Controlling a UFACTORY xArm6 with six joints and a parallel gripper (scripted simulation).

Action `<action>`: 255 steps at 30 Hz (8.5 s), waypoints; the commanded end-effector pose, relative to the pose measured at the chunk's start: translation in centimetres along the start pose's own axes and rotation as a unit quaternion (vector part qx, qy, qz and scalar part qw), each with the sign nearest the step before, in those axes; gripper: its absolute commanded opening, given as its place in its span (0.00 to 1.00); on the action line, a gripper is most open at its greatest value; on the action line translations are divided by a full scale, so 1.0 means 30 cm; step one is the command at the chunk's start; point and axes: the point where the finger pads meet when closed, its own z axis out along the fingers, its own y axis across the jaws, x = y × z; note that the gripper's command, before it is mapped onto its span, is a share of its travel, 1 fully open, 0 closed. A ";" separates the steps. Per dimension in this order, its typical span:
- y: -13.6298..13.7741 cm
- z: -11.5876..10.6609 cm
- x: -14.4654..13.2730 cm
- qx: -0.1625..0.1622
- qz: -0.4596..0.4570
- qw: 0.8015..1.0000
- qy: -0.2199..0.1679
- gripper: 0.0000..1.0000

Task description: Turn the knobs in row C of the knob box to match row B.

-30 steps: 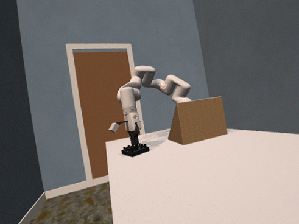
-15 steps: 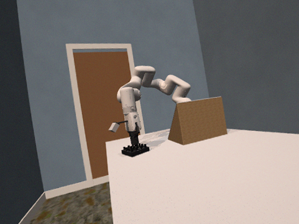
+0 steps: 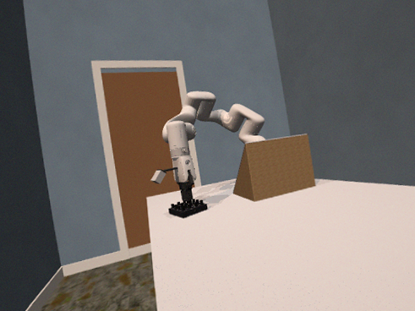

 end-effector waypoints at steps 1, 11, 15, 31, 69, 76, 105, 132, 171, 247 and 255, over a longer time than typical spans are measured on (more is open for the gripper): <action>0.001 -0.004 0.004 0.000 0.001 1.000 0.002 0.19; 0.001 0.000 0.004 0.000 0.001 1.000 0.002 0.19; 0.001 0.008 0.004 0.000 0.001 1.000 0.002 0.19; 0.001 0.035 0.004 0.000 0.001 1.000 0.002 0.19; 0.001 0.036 0.004 0.000 0.000 1.000 0.002 0.19; 0.001 0.036 0.004 0.000 0.000 1.000 0.002 0.08; 0.001 0.036 0.004 0.000 0.000 1.000 0.002 0.08; 0.001 0.036 0.004 0.000 -0.080 0.997 0.002 0.08; 0.001 0.036 0.004 -0.001 -0.469 0.883 0.002 0.08; 0.001 0.036 0.004 -0.001 -0.737 0.676 0.001 0.19; 0.001 0.036 0.004 -0.001 -0.737 0.676 0.001 0.19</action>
